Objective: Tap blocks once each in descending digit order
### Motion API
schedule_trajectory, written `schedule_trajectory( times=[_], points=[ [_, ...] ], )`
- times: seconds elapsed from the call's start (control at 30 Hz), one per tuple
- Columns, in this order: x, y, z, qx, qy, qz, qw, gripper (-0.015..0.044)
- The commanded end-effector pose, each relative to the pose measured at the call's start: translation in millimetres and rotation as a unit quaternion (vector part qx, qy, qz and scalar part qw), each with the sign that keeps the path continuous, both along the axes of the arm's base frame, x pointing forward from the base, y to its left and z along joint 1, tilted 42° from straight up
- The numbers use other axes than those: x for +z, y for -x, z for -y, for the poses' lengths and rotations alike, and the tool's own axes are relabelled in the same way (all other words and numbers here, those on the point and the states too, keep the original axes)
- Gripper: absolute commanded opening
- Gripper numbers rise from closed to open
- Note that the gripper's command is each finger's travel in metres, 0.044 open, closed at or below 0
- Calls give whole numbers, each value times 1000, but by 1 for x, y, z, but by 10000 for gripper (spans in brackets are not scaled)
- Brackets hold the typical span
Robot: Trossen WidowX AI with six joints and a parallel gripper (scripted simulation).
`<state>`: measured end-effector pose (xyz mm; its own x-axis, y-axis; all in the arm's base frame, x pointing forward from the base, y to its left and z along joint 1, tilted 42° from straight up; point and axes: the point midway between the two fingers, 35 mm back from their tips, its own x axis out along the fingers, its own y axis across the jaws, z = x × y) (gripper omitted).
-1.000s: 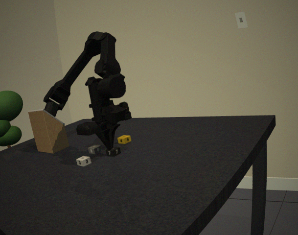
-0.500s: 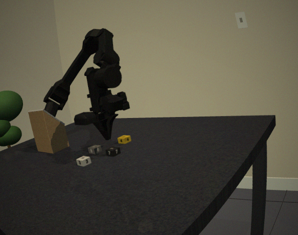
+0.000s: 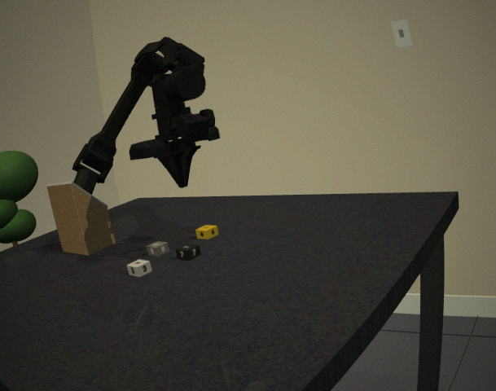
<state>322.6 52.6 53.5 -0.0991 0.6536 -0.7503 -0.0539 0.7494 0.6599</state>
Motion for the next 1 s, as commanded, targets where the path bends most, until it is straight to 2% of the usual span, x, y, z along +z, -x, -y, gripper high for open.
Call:
schedule_trajectory(
  times=[0.0, 0.23, 0.47, 0.97],
  points=[
    [37, 20, -36, 4, -6, 7, 1000, 20],
    [49, 32, -50, 4, -8, 6, 1000, 20],
    [-8, 39, -102, 4, -9, 6, 1000, 20],
    [-21, 41, -114, 5, -9, 6, 1000, 20]
  ],
)
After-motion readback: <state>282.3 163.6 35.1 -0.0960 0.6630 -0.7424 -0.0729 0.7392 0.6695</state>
